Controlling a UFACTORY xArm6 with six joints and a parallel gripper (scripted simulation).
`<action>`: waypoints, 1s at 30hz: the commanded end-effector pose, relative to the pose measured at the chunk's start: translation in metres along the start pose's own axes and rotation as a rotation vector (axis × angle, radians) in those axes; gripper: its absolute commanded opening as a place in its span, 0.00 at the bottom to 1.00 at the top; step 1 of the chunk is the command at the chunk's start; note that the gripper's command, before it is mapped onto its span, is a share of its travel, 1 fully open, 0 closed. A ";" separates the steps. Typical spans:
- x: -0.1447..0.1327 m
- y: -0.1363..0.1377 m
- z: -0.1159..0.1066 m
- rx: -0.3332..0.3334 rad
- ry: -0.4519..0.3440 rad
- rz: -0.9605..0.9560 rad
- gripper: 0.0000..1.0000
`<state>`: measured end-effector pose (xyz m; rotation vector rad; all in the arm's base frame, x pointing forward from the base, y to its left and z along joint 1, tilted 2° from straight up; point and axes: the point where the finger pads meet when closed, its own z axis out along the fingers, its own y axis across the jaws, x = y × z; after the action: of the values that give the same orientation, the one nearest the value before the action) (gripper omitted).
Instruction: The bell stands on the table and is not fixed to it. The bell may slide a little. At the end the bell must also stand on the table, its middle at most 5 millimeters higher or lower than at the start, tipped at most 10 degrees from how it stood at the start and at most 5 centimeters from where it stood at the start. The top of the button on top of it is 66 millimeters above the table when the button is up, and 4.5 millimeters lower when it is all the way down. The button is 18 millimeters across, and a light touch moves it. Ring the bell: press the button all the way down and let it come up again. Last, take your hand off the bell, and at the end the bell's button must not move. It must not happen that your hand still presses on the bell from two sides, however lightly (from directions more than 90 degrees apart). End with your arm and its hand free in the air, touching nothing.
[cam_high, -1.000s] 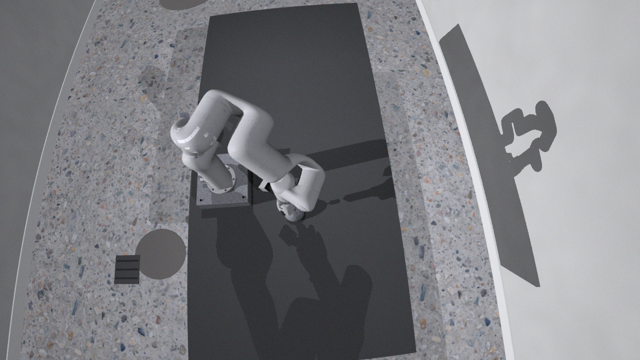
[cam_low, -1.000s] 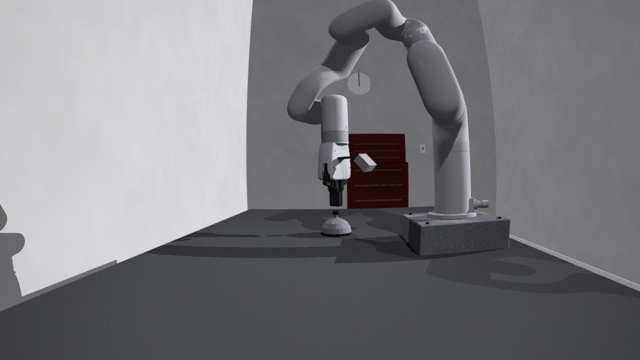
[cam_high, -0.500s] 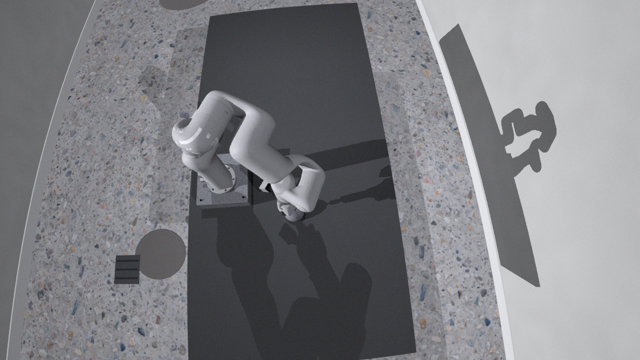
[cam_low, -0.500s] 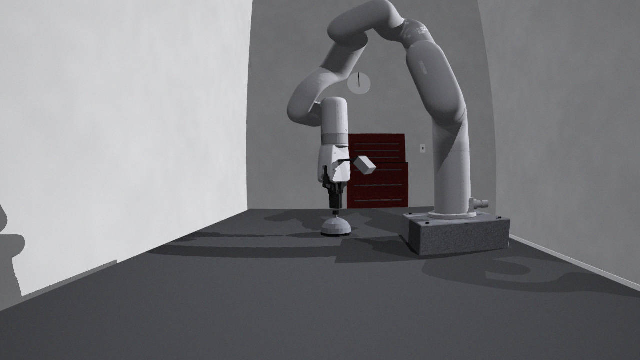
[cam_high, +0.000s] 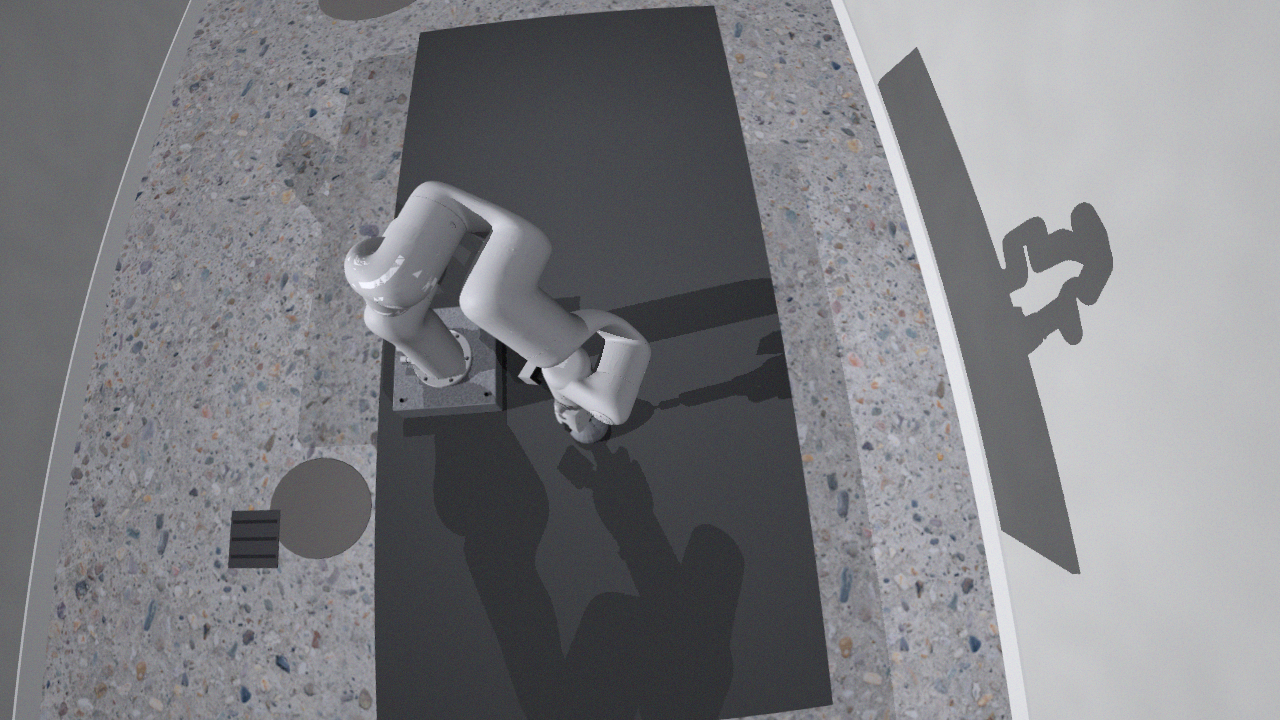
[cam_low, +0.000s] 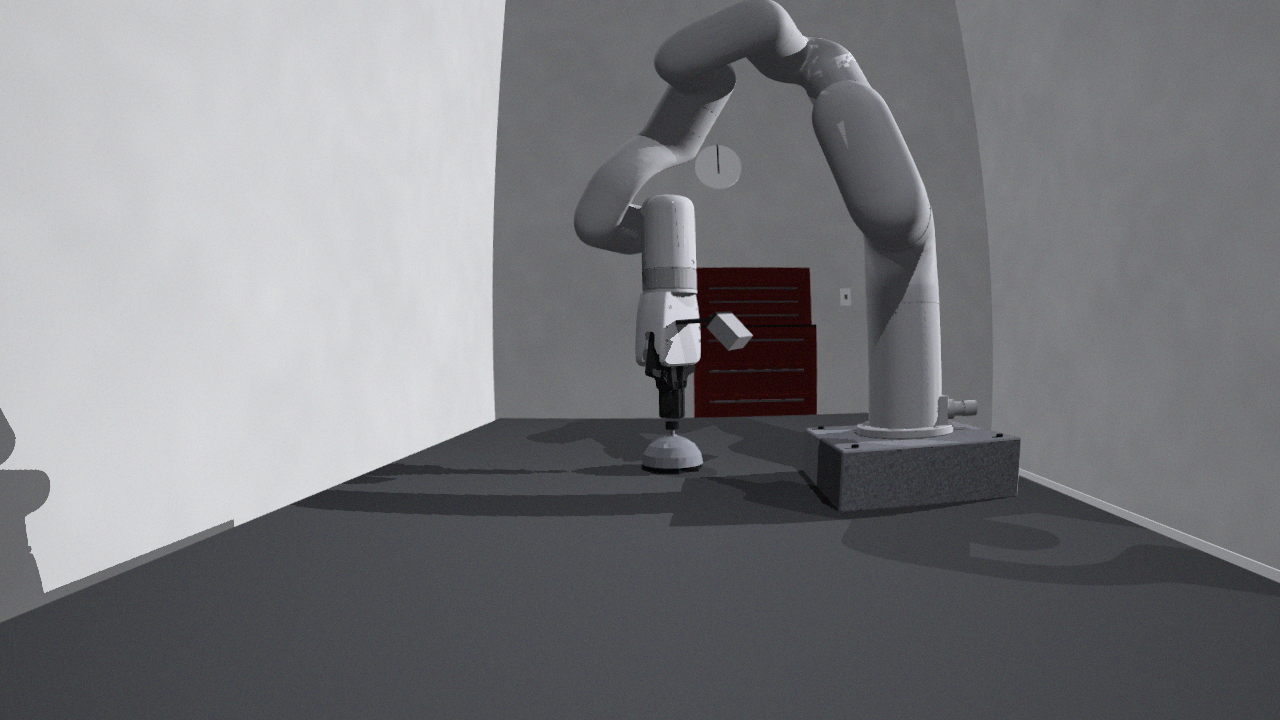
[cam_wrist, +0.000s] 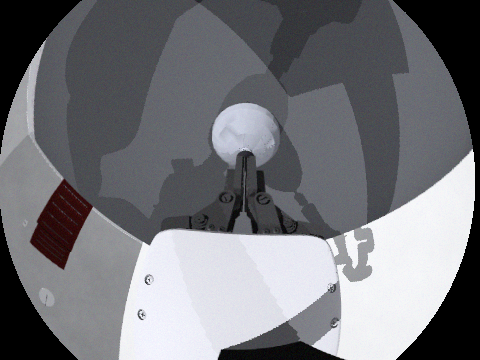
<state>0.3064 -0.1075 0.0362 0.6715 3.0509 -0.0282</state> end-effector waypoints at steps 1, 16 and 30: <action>-0.001 0.000 0.004 0.000 -0.002 0.000 0.00; -0.001 0.000 0.008 0.000 -0.002 0.000 0.00; -0.001 0.000 0.012 0.000 -0.002 0.000 0.00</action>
<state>0.3066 -0.1077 0.0259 0.6718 3.0519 -0.0282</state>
